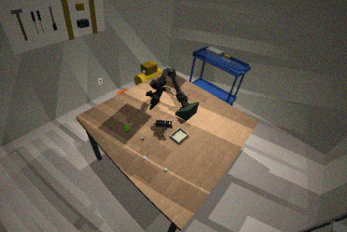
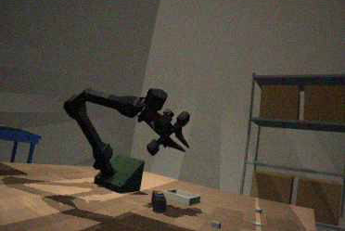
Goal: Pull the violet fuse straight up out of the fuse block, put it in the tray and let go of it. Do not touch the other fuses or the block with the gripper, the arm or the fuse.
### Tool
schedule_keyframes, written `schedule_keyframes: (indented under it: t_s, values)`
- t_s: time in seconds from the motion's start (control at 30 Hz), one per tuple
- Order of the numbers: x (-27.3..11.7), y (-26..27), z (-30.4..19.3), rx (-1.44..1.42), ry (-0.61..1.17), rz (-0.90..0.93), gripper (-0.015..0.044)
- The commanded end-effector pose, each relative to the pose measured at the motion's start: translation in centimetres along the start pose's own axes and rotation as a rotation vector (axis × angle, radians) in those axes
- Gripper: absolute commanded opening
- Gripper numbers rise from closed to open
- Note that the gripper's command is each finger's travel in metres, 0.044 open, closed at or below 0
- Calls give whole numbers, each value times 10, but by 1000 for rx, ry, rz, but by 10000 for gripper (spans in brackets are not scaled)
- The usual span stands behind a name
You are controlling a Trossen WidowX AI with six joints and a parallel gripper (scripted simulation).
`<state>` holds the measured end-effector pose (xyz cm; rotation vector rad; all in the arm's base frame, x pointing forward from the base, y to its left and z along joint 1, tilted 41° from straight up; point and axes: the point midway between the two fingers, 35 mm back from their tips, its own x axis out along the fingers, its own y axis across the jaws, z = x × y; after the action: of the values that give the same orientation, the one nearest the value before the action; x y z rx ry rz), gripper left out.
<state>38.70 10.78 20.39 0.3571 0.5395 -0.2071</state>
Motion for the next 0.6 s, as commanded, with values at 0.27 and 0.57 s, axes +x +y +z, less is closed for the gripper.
schedule_keyframes:
  t_s: [0.27, 0.57]
  values:
    - [31, -95, -122, -1269, 848, -403, 74]
    - [21, -114, -130, -1477, 1036, -408, 74]
